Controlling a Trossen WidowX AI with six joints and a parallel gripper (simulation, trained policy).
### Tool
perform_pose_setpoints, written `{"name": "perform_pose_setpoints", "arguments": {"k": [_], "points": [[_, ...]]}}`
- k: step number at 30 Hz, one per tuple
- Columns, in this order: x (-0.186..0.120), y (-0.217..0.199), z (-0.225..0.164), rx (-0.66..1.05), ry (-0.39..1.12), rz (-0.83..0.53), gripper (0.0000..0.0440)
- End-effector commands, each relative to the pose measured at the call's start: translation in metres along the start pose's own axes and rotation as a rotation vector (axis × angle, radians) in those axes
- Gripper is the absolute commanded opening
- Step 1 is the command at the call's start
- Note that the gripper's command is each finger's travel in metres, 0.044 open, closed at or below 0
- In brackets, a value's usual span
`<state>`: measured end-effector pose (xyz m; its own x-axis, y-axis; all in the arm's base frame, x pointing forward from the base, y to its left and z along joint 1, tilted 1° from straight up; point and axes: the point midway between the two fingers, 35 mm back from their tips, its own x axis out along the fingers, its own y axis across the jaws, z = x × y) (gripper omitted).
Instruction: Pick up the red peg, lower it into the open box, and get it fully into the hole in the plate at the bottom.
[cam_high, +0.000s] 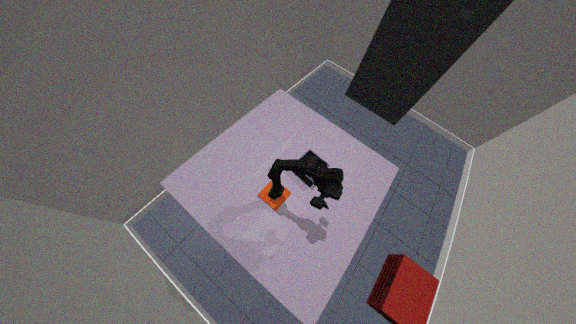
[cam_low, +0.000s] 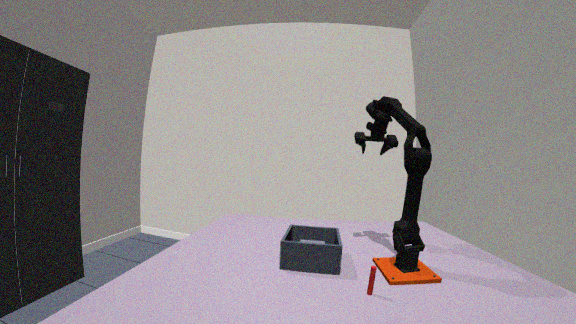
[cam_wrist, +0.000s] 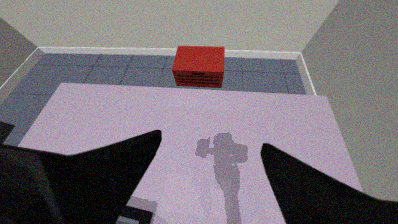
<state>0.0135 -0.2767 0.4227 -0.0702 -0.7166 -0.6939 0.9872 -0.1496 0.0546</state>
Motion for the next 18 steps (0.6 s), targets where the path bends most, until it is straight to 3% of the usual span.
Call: {"name": "perform_pose_setpoints", "arguments": {"k": [1,3,18], "points": [[0.001,0.002,-0.002,-0.013,0.007,0.004,0.0421],[0.003,0.008,-0.009,-0.037,0.035,0.017,0.044],[0.024,0.11,-0.104,-0.221,0.297,0.14,0.044]]}}
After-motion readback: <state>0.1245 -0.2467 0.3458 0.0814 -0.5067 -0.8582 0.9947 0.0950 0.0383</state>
